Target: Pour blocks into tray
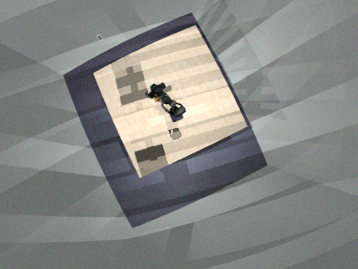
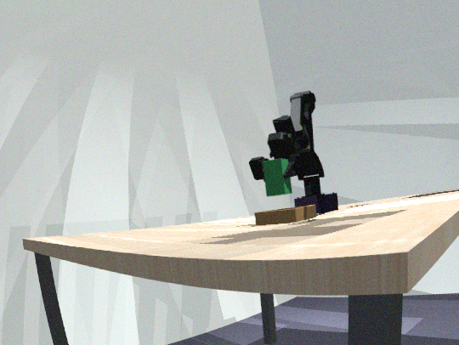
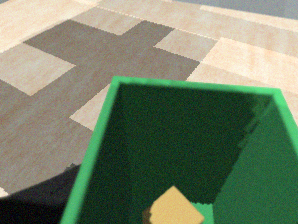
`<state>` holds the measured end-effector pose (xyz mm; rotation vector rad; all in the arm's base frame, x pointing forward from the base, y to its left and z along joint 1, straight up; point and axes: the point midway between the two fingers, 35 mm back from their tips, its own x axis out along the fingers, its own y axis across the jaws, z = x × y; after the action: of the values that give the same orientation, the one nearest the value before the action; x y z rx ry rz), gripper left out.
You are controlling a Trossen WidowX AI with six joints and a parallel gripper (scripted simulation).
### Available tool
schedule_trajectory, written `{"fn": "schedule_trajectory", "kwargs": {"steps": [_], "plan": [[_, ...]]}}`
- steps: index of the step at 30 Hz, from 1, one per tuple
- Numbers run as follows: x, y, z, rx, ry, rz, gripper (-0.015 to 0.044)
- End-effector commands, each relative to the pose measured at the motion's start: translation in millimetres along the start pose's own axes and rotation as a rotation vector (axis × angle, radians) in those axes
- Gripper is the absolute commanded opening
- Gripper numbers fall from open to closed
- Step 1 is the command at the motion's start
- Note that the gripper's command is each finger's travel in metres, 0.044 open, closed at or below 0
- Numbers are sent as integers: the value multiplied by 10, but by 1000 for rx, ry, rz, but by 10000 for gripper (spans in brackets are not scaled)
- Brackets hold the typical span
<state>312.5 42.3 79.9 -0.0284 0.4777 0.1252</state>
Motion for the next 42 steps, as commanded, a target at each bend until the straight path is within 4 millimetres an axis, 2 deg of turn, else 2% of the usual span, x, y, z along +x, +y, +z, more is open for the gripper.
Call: {"fn": "schedule_trajectory", "kwargs": {"steps": [1, 42], "plan": [[-3, 35, 7, 21, -1, 13, 0], [39, 43, -3, 917, 4, 13, 0]]}}
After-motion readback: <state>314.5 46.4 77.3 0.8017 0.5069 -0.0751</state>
